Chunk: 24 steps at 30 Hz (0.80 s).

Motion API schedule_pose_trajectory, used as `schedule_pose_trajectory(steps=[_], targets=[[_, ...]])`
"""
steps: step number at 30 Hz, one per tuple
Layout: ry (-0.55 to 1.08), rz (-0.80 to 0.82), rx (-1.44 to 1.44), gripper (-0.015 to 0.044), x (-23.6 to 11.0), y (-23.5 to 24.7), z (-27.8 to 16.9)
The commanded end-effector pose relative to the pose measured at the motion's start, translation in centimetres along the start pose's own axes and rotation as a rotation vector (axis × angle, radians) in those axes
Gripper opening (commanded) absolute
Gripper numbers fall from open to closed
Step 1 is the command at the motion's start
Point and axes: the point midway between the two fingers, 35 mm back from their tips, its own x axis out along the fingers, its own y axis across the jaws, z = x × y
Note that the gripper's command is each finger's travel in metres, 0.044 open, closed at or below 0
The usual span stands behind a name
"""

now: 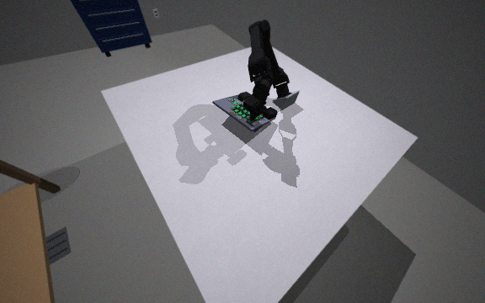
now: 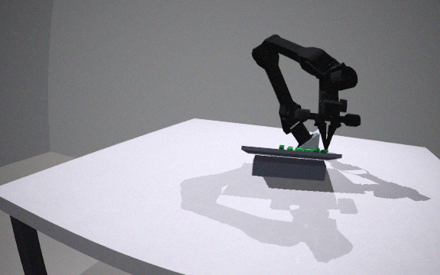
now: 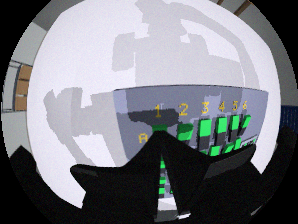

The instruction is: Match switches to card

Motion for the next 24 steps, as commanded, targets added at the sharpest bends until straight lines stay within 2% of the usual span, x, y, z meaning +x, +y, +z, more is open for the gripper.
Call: schedule_pose_trajectory(steps=[1, 10, 12, 15, 21, 24], targets=[[-0.002, -0.005, -0.005, 0.0000, 0.1, -0.1, 0.0], [-0.002, -0.005, -0.005, 0.0000, 0.2, -0.1, 0.0], [-0.005, -0.001, -0.002, 0.0000, -1.3, 0.1, 0.0], [-0.024, -0.002, -0.007, 0.0000, -5.9, 0.1, -0.2], [-0.025, -0.002, -0.007, 0.0000, -6.3, -0.1, -0.4], [-0.024, -0.003, -0.008, 0.0000, -6.6, -2.0, -2.2]])
